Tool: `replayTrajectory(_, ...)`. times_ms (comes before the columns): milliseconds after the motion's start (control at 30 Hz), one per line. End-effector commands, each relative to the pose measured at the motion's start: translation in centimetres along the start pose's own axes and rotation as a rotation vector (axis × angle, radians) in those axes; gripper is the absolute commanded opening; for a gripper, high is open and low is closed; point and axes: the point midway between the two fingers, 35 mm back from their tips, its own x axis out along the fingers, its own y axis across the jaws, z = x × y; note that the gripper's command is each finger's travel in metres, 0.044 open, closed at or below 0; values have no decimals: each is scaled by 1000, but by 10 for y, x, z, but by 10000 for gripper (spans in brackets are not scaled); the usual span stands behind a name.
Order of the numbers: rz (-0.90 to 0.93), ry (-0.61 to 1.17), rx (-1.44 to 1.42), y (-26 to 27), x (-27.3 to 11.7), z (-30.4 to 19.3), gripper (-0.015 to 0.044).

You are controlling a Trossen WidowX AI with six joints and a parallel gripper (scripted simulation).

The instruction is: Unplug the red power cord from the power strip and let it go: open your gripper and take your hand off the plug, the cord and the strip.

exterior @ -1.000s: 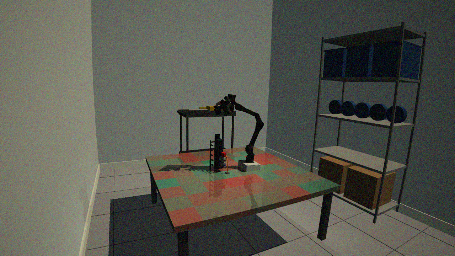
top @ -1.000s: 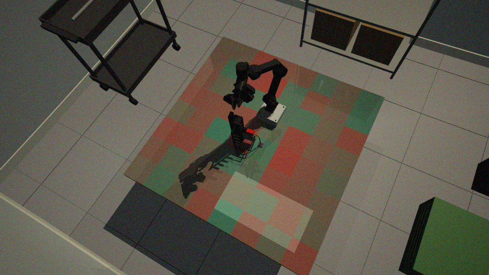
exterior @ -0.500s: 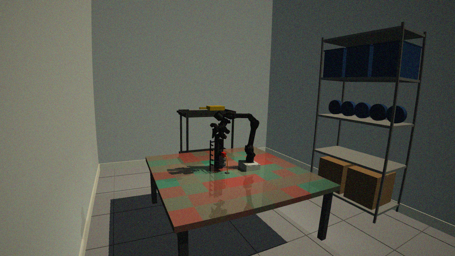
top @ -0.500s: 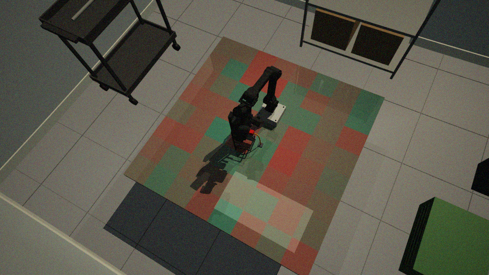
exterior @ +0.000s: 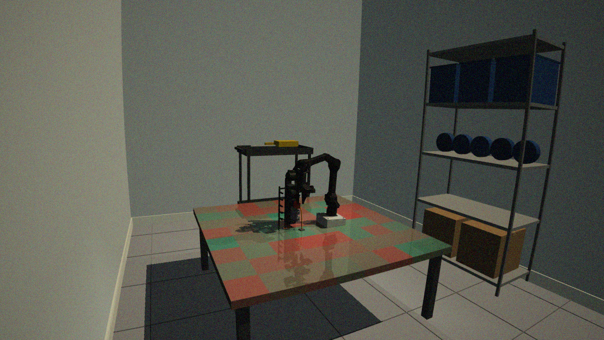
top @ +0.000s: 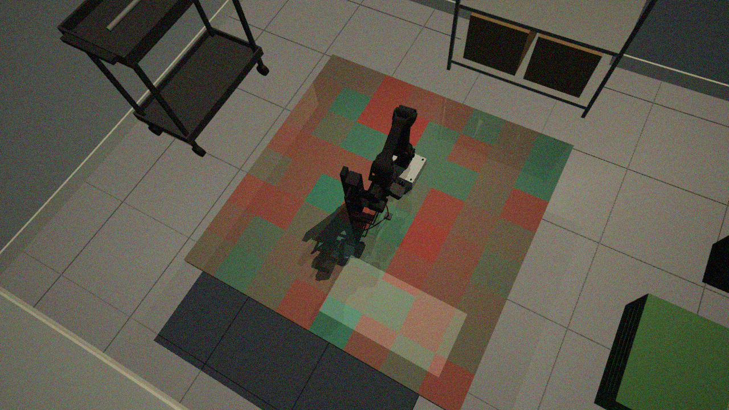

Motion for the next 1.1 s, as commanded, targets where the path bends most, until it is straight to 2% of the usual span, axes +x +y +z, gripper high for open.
replayTrajectory(0,29,15,7,5,4,-1,160)
replayTrajectory(1067,30,19,7,5,3,-41,160)
